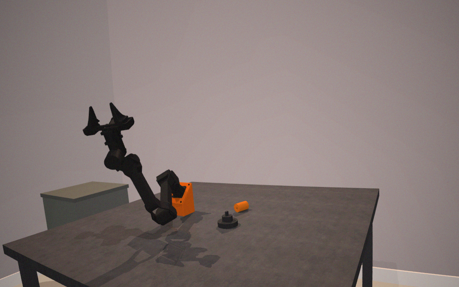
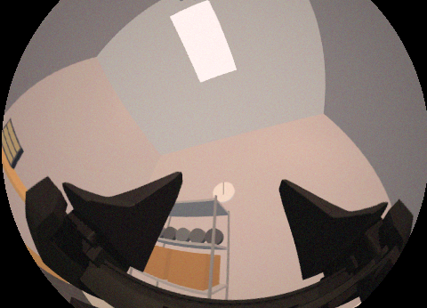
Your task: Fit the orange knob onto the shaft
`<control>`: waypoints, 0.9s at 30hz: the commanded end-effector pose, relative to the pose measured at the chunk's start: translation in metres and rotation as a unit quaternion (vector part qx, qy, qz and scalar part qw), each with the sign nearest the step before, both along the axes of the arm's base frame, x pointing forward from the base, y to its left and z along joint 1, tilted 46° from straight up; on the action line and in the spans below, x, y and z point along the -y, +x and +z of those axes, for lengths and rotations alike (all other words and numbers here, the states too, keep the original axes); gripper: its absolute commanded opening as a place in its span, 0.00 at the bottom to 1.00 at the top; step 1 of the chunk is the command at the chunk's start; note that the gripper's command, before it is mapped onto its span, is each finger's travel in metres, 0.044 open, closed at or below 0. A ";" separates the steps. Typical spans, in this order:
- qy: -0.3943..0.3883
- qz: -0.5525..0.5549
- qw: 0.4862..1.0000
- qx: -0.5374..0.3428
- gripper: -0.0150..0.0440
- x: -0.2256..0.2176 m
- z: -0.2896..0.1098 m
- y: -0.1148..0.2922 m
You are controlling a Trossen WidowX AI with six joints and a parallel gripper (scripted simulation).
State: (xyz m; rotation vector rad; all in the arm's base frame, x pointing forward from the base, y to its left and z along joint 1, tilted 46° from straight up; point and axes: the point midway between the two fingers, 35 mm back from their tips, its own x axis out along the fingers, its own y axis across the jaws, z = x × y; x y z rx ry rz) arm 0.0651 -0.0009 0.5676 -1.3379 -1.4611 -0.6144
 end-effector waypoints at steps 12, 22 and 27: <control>-0.281 -0.357 0.842 0.290 1.00 -0.176 -0.029 -0.064; -0.462 -0.493 0.535 0.507 1.00 -0.305 -0.115 -0.029; -0.524 -0.488 0.358 0.599 1.00 -0.347 -0.173 0.011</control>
